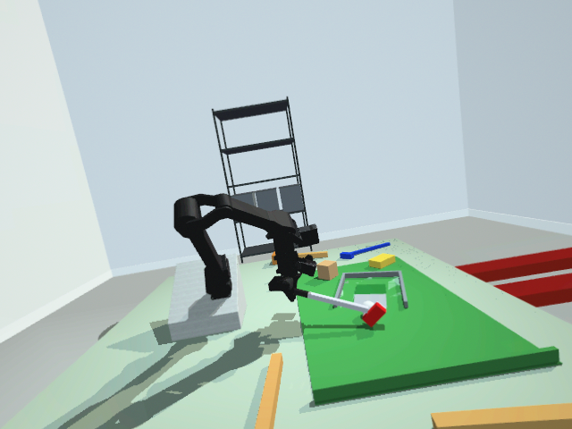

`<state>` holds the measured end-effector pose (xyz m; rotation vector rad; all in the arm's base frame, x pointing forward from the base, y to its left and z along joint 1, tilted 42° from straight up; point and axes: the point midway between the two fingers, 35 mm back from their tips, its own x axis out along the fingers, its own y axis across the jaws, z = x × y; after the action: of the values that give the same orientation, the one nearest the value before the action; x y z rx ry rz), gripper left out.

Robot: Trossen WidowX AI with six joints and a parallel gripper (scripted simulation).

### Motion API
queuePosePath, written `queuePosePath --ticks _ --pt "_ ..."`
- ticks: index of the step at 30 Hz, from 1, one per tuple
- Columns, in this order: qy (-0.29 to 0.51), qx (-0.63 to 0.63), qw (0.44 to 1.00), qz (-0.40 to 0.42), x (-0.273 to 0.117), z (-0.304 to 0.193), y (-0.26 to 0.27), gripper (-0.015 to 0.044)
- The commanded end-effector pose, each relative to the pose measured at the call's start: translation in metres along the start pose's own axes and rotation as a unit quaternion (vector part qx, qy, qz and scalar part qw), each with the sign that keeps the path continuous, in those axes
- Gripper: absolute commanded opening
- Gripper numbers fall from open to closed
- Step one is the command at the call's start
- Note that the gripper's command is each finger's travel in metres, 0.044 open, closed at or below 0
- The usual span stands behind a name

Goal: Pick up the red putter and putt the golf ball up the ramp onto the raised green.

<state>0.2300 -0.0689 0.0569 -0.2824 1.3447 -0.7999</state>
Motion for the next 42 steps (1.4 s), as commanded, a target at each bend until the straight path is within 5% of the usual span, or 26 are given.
queuePosePath --ticks 1,16,42 --pt "-0.004 0.008 1.000 -0.003 -0.001 -0.003 0.016 0.0000" --pt "-0.003 0.007 1.000 -0.002 -0.060 -0.003 0.017 0.0000" --pt "-0.003 0.004 1.000 -0.003 -0.052 -0.003 0.017 0.0000"
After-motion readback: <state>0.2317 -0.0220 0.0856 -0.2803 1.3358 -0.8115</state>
